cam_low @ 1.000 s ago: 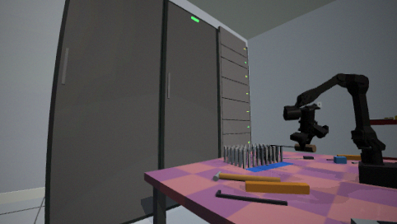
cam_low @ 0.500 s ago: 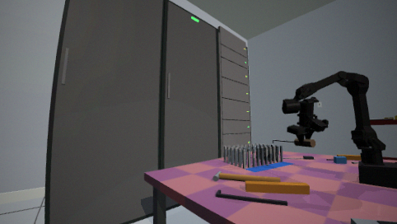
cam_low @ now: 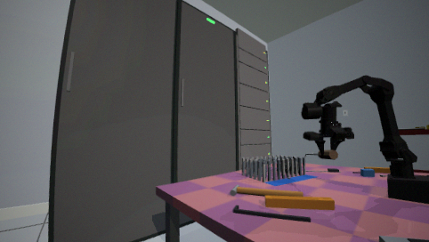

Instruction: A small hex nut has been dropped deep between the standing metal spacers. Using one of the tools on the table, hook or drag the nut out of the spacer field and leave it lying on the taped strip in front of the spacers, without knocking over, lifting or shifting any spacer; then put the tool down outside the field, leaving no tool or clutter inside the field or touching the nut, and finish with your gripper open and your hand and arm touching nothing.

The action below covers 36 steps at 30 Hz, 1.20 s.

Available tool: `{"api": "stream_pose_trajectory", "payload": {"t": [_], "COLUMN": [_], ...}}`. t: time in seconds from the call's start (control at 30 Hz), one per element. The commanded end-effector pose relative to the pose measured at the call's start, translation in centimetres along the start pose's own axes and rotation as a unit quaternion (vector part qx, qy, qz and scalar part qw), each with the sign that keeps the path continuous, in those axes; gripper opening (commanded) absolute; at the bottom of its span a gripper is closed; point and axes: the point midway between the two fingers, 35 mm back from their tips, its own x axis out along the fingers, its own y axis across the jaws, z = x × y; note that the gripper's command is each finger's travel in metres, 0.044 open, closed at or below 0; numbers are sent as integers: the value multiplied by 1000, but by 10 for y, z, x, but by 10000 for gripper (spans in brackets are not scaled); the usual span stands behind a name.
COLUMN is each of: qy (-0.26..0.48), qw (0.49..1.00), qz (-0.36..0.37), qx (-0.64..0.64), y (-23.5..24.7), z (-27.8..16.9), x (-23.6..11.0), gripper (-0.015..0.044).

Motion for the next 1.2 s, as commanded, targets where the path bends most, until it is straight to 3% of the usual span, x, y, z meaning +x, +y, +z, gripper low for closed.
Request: {"api": "stream_pose_trajectory", "payload": {"t": [0.0, 0.57, 1.17], "qy": [-17, -92, -145], "qw": [999, 955, 847], "qz": [-4, 16, 90], "qx": [51, 283, 503], "y": [-8, -35, -49], "z": [13, 73, 141], "x": [-5, -23, -44], "gripper": [0, 0, 0]}}
